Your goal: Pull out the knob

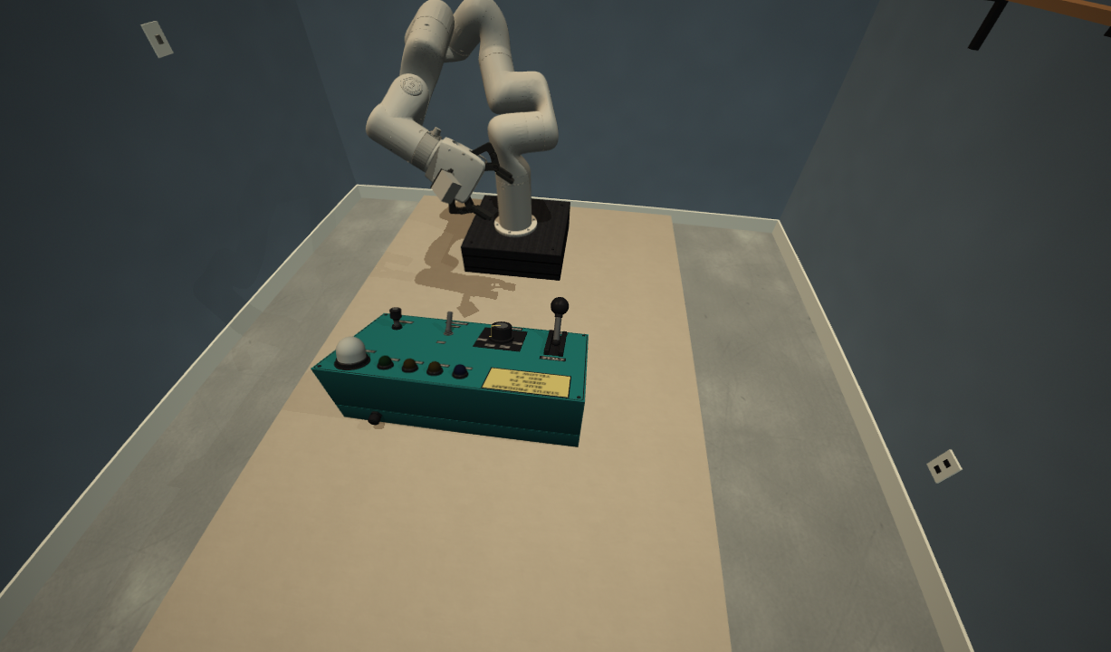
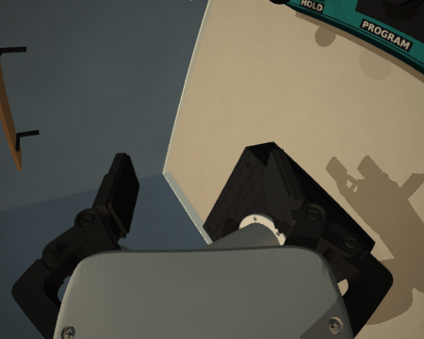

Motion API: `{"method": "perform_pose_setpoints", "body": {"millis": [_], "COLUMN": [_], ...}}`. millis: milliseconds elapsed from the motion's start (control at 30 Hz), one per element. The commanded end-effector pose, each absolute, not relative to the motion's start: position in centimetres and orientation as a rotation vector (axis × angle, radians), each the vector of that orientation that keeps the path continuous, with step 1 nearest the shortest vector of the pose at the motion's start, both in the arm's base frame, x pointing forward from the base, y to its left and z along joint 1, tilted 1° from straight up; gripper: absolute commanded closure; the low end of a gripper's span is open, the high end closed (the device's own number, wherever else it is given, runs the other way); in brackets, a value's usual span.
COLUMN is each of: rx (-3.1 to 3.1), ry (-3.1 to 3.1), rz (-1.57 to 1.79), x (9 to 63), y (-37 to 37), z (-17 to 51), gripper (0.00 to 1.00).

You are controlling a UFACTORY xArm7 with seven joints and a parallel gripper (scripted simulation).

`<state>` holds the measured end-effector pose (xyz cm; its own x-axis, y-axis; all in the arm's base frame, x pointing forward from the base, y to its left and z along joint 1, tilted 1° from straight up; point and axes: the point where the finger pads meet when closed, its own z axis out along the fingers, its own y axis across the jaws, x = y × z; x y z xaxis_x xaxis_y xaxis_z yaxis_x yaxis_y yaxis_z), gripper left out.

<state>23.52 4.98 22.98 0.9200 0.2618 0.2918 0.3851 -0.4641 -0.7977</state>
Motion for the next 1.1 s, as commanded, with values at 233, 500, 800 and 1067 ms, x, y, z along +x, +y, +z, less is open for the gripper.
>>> {"method": "perform_pose_setpoints", "body": {"millis": [233, 500, 800, 1067], "rx": [-2.492, -2.583, -2.672, -2.757], "ry": [-0.309, -0.269, -0.228, -0.187], "rz": [-0.065, -0.047, -0.031, -0.017], "x": [27.8, 28.9, 30.1, 31.4], "y": [0.3, -0.6, -1.3, -1.8], "z": [22.9, 23.2, 23.6, 23.9], "gripper": [0.0, 0.0, 0.0, 0.0]}}
